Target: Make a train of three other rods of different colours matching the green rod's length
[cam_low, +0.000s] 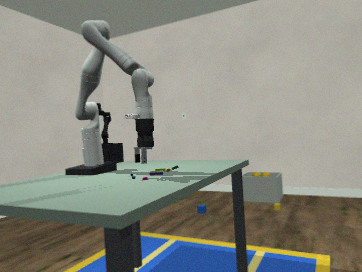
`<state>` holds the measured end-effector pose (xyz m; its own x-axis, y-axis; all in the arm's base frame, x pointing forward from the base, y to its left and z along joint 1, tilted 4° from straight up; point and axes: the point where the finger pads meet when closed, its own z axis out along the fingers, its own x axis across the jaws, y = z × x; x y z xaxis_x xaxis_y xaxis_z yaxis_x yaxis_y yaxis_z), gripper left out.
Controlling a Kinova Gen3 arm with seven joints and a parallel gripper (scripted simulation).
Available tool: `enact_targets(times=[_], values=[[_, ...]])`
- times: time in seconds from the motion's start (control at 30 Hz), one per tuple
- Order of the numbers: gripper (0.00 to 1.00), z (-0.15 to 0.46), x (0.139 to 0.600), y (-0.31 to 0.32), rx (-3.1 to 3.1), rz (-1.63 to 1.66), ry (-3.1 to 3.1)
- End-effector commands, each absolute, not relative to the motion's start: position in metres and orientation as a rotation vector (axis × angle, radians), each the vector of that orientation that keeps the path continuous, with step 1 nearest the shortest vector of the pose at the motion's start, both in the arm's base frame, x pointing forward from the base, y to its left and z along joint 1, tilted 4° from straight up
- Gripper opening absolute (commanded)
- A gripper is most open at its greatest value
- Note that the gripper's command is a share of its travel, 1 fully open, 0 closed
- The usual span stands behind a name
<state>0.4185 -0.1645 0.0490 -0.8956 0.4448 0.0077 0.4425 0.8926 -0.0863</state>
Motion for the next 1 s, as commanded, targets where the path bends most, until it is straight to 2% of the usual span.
enact_targets(times=[0.0, 0.97], values=[[1.0, 0.05, 0.423, -0.17, -0.592, 0.132, -3.055], [1.0, 0.052, 0.442, -0.171, -0.192, 0.125, -3.121]])
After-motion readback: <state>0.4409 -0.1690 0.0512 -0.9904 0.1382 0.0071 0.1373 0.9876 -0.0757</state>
